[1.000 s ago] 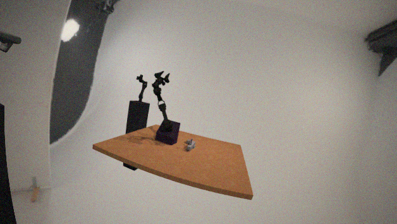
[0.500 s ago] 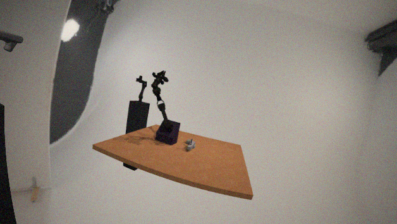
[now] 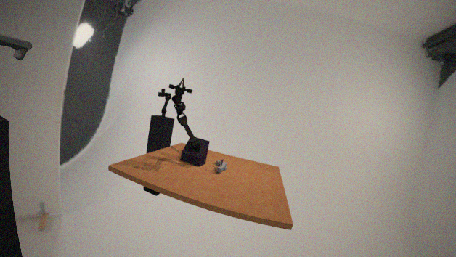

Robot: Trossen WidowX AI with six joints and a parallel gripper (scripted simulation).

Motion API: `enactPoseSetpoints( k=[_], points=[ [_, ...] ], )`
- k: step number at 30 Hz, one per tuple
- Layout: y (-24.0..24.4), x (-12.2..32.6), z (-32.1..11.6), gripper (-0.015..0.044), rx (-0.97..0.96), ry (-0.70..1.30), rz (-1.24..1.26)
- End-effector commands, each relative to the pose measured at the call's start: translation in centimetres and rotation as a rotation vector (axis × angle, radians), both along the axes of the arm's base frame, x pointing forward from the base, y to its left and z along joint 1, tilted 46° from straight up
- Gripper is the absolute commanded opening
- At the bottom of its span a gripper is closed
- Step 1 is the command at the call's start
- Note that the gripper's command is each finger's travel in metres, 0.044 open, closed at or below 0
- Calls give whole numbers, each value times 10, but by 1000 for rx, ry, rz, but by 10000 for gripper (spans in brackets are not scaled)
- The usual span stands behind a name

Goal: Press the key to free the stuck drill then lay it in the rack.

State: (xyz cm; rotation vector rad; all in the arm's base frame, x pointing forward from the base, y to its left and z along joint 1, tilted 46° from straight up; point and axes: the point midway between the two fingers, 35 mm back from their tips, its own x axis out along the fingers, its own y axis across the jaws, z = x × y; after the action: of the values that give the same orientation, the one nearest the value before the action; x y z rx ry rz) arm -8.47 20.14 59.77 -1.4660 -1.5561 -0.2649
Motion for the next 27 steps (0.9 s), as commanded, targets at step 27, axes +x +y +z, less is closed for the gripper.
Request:
enactPoseSetpoints(
  k=[27],
  points=[
    [-276, 328, -44, 0, 1220, 887, 279]
  ],
)
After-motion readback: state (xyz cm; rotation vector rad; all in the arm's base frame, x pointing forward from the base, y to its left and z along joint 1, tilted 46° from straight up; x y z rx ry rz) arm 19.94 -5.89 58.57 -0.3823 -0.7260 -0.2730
